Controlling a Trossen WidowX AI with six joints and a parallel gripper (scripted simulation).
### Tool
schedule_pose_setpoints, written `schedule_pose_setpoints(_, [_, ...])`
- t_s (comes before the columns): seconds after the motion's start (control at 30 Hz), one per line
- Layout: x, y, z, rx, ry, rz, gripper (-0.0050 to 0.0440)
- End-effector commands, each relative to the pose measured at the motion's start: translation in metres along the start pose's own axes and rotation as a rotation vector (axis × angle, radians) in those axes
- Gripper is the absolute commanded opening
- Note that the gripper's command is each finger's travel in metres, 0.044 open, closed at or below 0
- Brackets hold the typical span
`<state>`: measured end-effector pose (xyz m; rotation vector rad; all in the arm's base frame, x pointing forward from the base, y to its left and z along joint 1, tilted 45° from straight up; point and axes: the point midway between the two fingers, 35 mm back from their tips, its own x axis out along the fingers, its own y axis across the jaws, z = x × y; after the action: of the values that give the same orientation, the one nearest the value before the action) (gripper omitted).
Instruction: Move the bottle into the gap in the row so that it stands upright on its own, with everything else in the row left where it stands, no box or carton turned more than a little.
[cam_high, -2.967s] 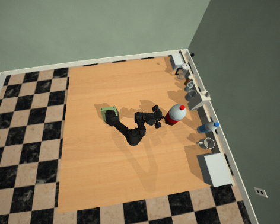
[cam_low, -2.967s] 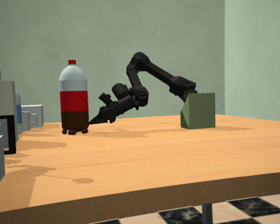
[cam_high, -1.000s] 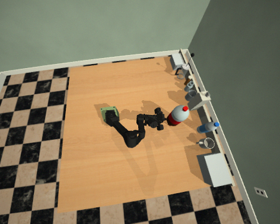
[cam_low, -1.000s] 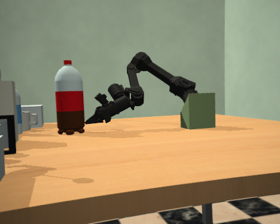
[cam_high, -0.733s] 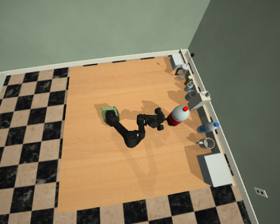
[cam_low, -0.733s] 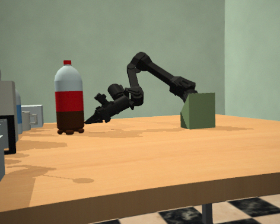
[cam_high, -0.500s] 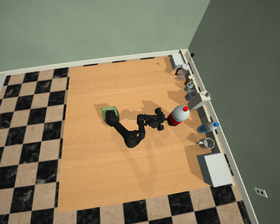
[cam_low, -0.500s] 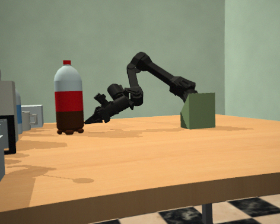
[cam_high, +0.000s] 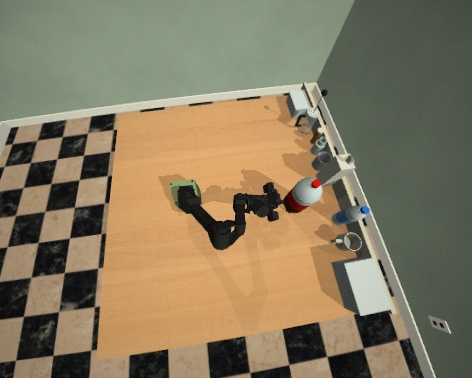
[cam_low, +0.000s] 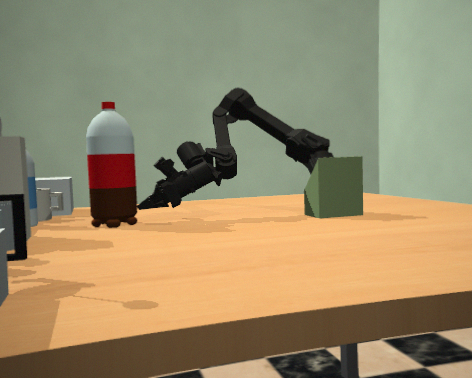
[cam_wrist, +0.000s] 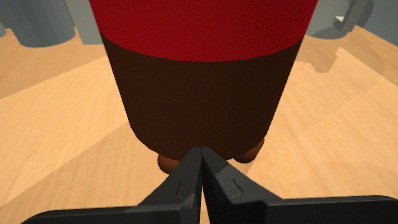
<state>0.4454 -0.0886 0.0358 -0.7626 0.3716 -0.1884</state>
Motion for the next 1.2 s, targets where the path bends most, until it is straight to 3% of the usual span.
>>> schedule_pose_setpoints(0.0, [0.0024, -0.0157, 0.0111, 0.002, -0.027, -0.027, -0.0050])
schedule_pose_setpoints(1.17, [0.0095, -0.0114, 0.0086, 0.002, -0.012, -0.013, -0.0050])
